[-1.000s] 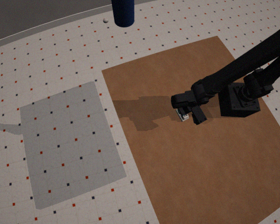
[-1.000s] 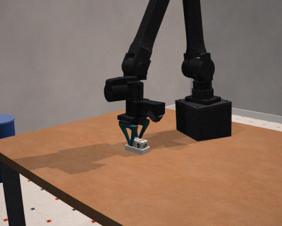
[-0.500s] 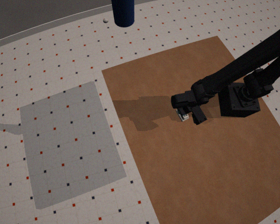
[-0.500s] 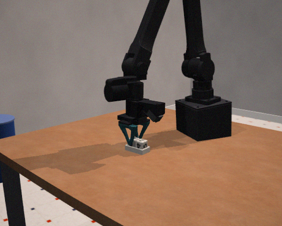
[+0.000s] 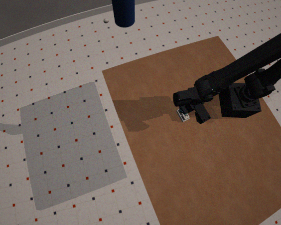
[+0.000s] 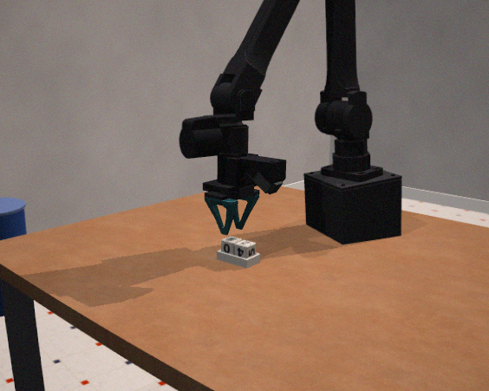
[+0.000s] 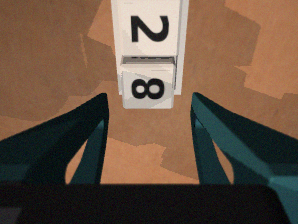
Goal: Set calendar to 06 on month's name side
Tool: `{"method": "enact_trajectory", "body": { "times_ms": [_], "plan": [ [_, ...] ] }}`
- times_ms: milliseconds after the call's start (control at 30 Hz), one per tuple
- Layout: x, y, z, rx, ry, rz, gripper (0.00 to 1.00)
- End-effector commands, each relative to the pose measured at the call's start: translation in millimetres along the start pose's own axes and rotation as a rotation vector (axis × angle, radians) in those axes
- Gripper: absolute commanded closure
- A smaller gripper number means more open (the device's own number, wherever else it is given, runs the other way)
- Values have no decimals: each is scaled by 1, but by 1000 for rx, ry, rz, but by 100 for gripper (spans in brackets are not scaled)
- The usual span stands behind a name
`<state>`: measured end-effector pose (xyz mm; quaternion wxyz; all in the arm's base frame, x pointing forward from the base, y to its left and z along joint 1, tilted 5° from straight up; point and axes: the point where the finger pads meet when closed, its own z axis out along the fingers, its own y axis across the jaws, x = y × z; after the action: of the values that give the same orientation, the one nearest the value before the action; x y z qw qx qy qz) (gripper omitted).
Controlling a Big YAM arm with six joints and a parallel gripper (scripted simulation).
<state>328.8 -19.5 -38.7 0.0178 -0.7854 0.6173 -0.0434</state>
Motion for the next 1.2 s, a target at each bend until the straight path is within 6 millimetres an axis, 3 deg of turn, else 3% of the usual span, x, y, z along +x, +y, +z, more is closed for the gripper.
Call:
{"method": "enact_trajectory", "body": {
  "times_ms": [0, 267, 333, 367, 500, 533, 1167],
  "plan": [
    [6, -24, -36, 51, 11, -1, 55],
    [4, -25, -71, 56, 11, -1, 55],
    [4, -25, -71, 56, 11, -1, 55],
    [0, -13, -59, 10, -2, -2, 55],
    [0, -15, -63, 16, 0, -2, 55],
    [0, -15, -63, 16, 0, -2, 0],
    [0, -15, -63, 16, 0, -2, 0]
  ]
}}
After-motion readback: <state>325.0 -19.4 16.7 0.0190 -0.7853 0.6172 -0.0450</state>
